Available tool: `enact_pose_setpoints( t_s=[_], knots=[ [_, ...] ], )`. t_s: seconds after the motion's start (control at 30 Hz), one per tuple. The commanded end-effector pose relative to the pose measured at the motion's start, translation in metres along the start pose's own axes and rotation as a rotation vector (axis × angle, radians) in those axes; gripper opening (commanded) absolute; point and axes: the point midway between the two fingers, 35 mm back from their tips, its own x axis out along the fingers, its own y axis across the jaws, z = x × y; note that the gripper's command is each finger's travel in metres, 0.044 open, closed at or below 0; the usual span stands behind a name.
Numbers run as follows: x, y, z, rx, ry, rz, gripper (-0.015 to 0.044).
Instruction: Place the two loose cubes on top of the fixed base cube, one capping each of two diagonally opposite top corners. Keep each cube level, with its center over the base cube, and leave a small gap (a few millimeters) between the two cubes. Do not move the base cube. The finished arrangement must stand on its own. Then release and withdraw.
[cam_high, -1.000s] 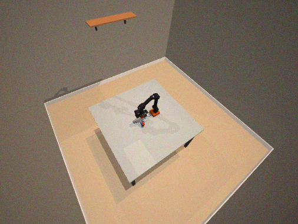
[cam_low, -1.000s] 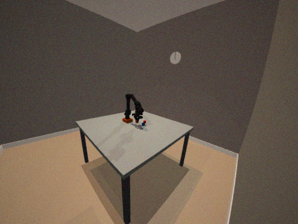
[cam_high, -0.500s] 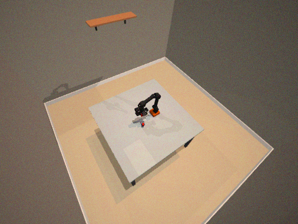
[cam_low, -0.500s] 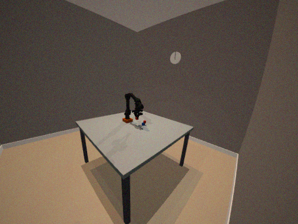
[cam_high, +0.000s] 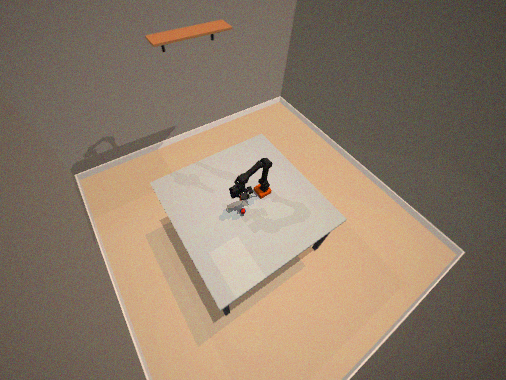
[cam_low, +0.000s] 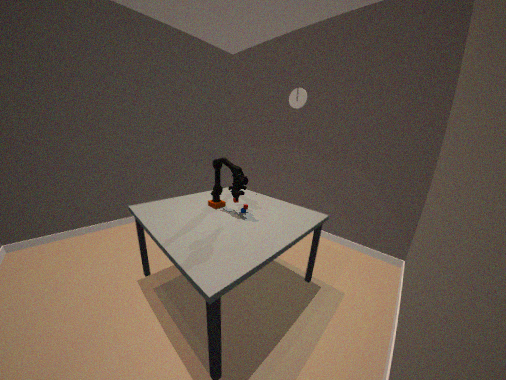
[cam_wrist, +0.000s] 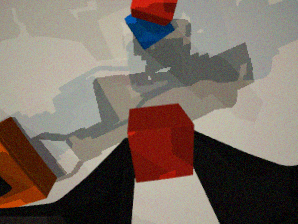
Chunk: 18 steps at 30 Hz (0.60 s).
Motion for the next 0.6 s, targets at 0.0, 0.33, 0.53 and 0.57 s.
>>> enact_pose_setpoints(
  t_s=[0.0, 0.33, 0.53, 0.57],
  knots=[
    [-0.001, -0.003, 0.010, 0.069, -0.001, -0.009, 0.0105],
    [0.004, -0.003, 0.042, 0.280, -0.005, -0.008, 0.0105],
    [0.006, -0.002, 0.056, 0.375, -0.007, -0.008, 0.0105],
    [0.006, -0.002, 0.056, 0.375, -0.007, -0.008, 0.0105]
  ],
)
